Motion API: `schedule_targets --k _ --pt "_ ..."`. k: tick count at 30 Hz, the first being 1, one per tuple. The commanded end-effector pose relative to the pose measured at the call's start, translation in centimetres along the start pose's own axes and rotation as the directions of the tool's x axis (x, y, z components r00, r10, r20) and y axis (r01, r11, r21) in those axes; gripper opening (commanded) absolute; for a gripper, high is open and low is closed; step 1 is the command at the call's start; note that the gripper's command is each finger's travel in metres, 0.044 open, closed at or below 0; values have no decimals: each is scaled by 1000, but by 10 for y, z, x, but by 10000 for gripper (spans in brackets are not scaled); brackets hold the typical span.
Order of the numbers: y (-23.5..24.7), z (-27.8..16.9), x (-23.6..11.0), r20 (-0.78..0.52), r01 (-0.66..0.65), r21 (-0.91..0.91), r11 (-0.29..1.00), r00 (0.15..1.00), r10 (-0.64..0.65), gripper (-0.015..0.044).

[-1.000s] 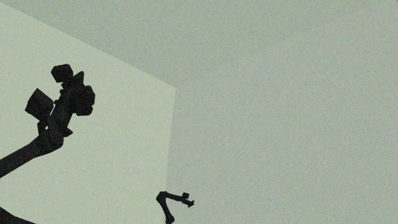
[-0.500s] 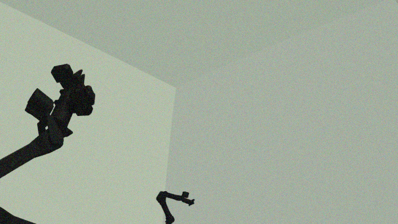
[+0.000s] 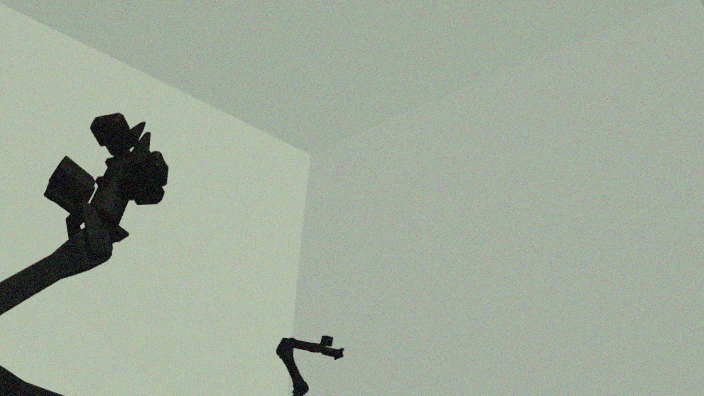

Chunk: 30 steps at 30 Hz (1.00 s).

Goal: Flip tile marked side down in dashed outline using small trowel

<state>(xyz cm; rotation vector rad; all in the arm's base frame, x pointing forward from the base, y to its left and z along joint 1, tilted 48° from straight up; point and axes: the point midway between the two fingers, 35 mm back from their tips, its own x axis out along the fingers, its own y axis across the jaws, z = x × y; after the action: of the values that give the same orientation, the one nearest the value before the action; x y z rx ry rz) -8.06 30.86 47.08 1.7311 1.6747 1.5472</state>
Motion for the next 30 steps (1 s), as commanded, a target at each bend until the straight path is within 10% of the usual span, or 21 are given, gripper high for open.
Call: schedule_targets --k 1,8,22,30 --pt "0 0 0 0 0 0 1000 1000 0 100" --pt "0 0 0 0 0 0 1000 1000 0 0" --pt "0 0 0 0 0 0 1000 1000 0 0" --pt "-6 12 5 34 22 -32 999 999 -21 205"
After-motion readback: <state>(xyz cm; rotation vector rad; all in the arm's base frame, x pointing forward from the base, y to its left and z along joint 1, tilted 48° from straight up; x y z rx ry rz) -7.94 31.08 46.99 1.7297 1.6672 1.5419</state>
